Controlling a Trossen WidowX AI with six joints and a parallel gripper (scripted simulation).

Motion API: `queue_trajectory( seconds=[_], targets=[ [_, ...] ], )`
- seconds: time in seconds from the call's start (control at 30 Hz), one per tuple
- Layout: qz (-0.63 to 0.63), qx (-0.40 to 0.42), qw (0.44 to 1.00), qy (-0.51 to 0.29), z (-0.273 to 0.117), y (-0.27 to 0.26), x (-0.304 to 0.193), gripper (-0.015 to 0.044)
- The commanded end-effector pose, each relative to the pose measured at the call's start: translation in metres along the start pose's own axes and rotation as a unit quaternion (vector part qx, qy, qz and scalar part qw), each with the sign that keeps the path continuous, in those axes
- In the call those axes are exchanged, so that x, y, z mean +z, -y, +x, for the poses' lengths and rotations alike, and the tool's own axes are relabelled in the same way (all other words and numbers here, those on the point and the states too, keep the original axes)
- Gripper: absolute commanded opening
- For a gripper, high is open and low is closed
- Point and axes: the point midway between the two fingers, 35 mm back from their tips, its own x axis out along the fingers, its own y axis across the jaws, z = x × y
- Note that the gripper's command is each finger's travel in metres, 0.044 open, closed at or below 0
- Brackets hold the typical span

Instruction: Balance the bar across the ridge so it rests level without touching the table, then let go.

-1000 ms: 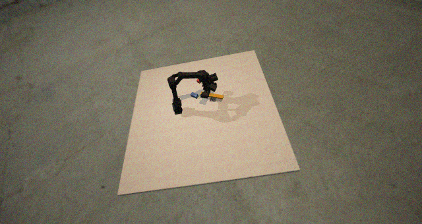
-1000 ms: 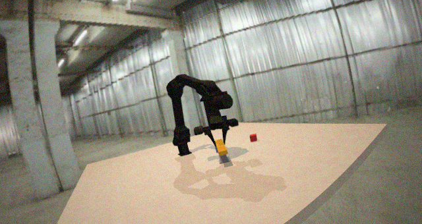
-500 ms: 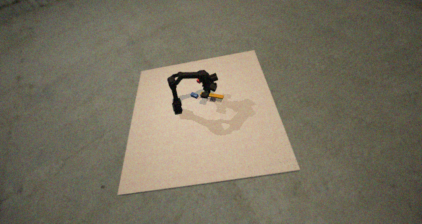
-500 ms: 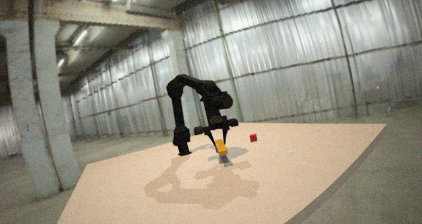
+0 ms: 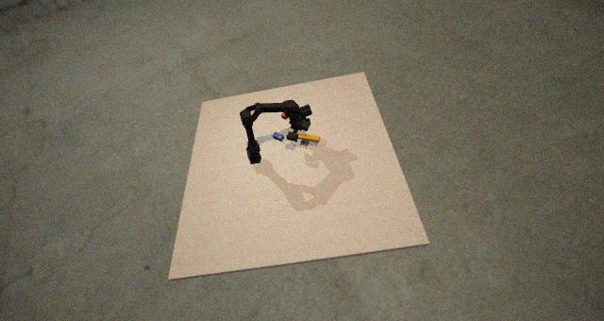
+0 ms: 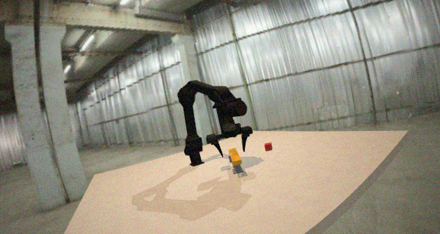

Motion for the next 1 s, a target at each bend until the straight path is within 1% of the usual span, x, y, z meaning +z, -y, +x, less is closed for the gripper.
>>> queue_trajectory(
  seconds=[0.0,0.17,0.23,0.97],
  targets=[
    [0.0,0.003,1.0,0.005,-0.024,-0.003,0.004,0.044],
    [0.0,0.004,1.0,0.004,-0.081,-0.002,0.003,0.044],
    [0.0,0.004,1.0,0.004,-0.095,-0.001,0.001,0.044],
    [0.0,0.004,1.0,0.004,-0.096,0.0,0.0,0.044]
  ],
)
